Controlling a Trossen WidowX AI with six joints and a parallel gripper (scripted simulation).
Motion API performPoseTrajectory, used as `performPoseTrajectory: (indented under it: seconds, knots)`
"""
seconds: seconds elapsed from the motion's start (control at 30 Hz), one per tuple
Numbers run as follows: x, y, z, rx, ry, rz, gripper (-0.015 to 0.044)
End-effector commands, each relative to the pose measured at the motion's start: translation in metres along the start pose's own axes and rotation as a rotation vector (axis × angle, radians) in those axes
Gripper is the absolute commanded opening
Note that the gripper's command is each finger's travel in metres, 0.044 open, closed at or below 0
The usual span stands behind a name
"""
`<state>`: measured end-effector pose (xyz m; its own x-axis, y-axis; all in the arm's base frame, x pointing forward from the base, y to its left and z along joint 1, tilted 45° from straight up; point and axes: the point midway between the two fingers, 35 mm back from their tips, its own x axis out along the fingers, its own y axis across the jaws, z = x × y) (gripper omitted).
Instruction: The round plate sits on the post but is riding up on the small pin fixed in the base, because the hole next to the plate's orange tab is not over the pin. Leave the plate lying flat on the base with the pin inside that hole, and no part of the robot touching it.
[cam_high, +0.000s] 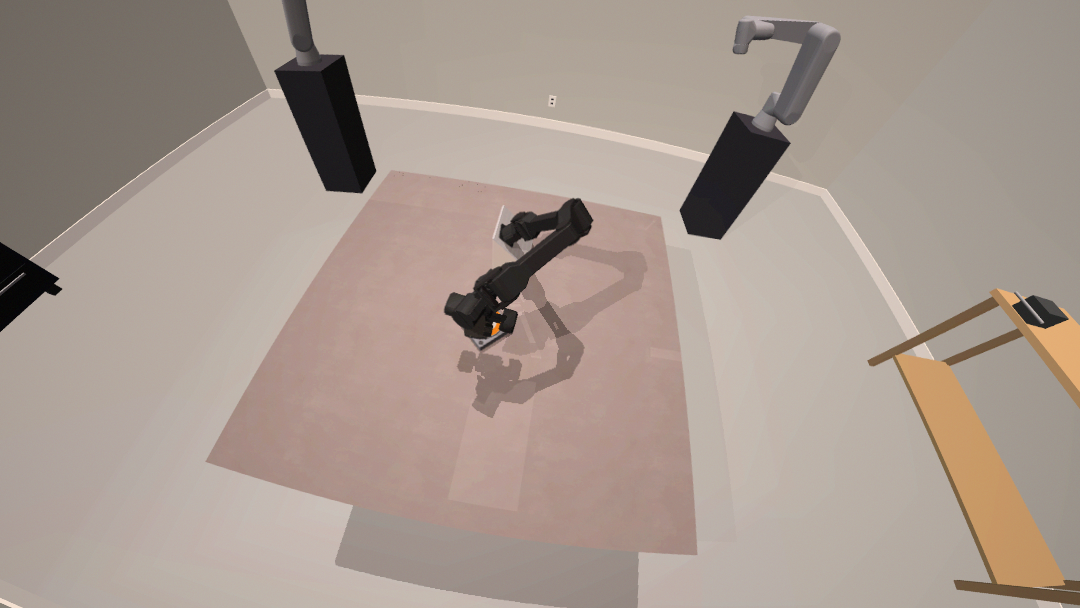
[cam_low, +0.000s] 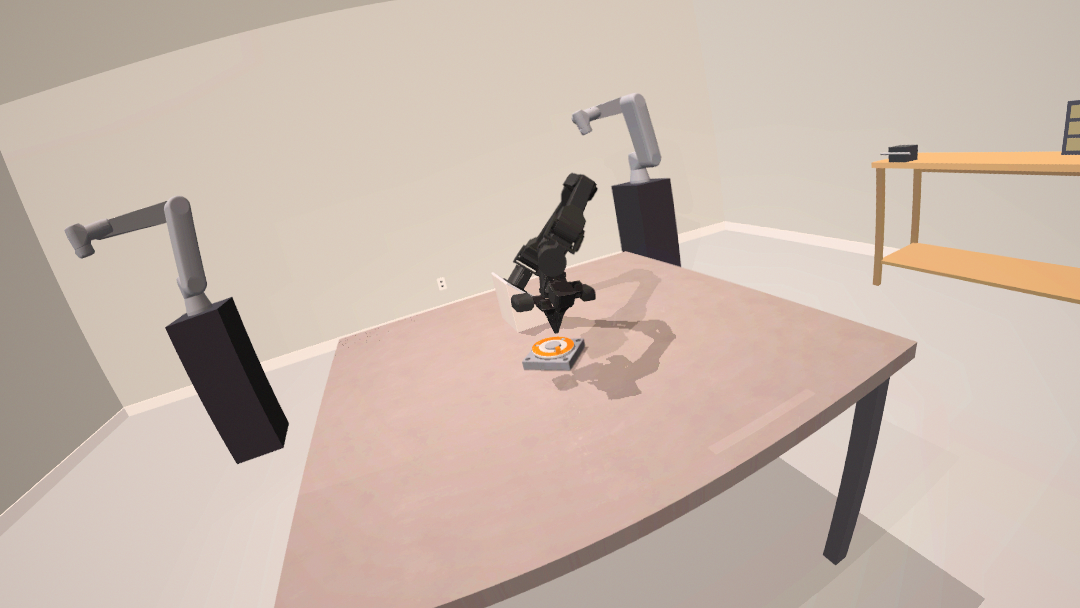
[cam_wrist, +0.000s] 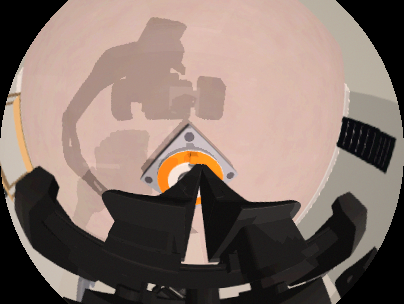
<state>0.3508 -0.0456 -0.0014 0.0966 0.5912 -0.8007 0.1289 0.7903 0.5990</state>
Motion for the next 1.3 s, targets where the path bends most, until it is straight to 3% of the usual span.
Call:
performPoseTrajectory:
  seconds: [0.0,0.23,0.53,1.27]
  knots:
    - [0.002,0.012,-0.011,-0.048,0.023,0.135,0.0000]
    - [0.003,0.013,-0.011,-0.047,0.024,0.135,0.0000]
    - [0.049,0.020,-0.013,-0.048,0.024,0.137,0.0000]
    - [0.054,0.000,-0.009,-0.048,0.023,0.136,0.0000]
